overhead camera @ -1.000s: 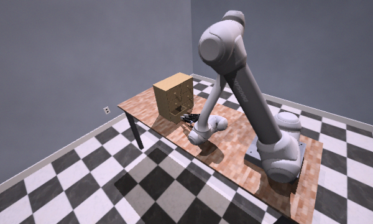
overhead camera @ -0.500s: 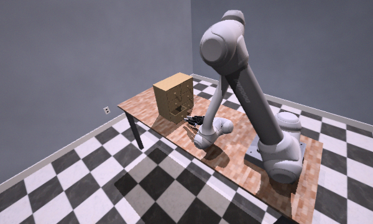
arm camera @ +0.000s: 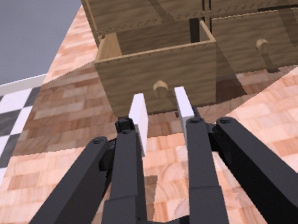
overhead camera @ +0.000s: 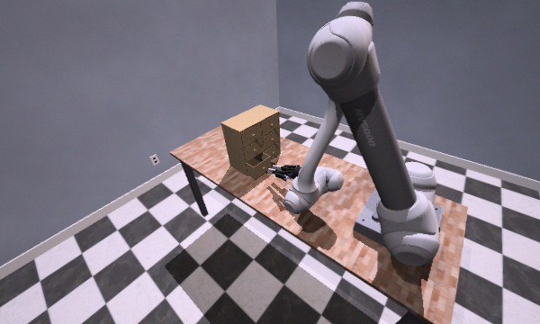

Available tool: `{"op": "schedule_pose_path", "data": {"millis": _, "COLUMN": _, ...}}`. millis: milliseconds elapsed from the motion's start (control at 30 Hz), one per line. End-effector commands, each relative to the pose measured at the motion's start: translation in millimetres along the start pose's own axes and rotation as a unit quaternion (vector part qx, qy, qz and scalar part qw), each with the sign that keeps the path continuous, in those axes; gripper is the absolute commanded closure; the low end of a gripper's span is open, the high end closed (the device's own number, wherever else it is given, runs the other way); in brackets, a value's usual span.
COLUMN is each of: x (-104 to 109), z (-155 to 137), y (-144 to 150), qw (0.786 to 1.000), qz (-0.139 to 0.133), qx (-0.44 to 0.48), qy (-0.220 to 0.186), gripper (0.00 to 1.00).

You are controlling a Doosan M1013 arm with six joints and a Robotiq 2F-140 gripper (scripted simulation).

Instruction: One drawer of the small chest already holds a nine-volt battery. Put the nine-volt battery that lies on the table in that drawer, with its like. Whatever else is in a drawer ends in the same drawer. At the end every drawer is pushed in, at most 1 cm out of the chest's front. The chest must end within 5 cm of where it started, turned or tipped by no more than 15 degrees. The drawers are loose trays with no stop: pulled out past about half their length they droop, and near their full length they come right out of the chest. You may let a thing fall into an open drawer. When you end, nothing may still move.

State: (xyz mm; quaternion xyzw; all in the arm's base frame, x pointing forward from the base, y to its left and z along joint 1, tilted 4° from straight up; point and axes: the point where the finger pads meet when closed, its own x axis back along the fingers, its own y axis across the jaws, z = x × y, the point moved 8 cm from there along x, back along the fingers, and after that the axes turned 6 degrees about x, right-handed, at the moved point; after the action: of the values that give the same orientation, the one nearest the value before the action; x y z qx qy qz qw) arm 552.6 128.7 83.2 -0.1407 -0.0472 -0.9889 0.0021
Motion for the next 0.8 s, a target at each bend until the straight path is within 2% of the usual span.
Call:
{"op": "schedule_pose_path", "data": {"millis": 0, "x": 29, "z": 28, "y": 3, "qw": 1.0, "qz": 0.0, "qx": 0.0, "qy": -0.001, "gripper": 0.8}}
{"op": "schedule_pose_path", "data": {"millis": 200, "x": 56, "z": 53, "y": 5, "qw": 1.0, "qz": 0.0, "qx": 0.0, "qy": -0.001, "gripper": 0.8}}
{"op": "schedule_pose_path", "data": {"millis": 567, "x": 58, "z": 56, "y": 6, "qw": 1.0, "qz": 0.0, "qx": 0.0, "qy": -0.004, "gripper": 0.8}}
{"op": "schedule_pose_path", "data": {"millis": 767, "x": 63, "z": 62, "y": 6, "qw": 1.0, "qz": 0.002, "qx": 0.0, "qy": -0.026, "gripper": 0.8}}
